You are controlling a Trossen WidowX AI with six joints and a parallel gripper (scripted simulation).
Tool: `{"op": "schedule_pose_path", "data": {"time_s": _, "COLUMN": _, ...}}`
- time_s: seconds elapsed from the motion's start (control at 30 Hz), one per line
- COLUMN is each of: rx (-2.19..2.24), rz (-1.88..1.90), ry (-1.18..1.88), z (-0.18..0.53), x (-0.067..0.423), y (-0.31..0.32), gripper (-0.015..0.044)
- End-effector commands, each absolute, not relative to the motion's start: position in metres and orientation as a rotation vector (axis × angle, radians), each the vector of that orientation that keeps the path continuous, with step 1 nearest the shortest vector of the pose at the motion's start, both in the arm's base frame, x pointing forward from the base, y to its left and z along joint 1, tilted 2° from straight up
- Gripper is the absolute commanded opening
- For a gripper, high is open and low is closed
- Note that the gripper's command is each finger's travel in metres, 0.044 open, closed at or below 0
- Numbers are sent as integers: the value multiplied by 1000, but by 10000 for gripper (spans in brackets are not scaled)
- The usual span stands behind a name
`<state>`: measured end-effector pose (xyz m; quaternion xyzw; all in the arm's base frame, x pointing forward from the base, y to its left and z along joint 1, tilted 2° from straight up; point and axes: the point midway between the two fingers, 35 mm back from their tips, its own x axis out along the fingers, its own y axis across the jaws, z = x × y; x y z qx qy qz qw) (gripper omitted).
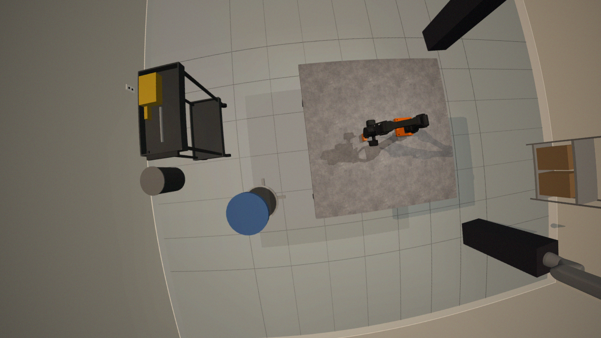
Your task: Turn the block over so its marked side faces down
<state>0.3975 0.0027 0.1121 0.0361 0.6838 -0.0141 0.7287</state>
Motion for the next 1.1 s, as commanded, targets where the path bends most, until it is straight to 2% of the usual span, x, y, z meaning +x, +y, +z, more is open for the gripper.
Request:
{"op": "schedule_pose_path", "data": {"time_s": 0.0, "rx": 82, "rz": -27, "ry": 1534, "z": 93, "x": 396, "y": 4, "gripper": 440}}
{"op": "schedule_pose_path", "data": {"time_s": 1.07, "rx": 82, "rz": -26, "ry": 1534, "z": 47, "x": 397, "y": 5, "gripper": 440}}
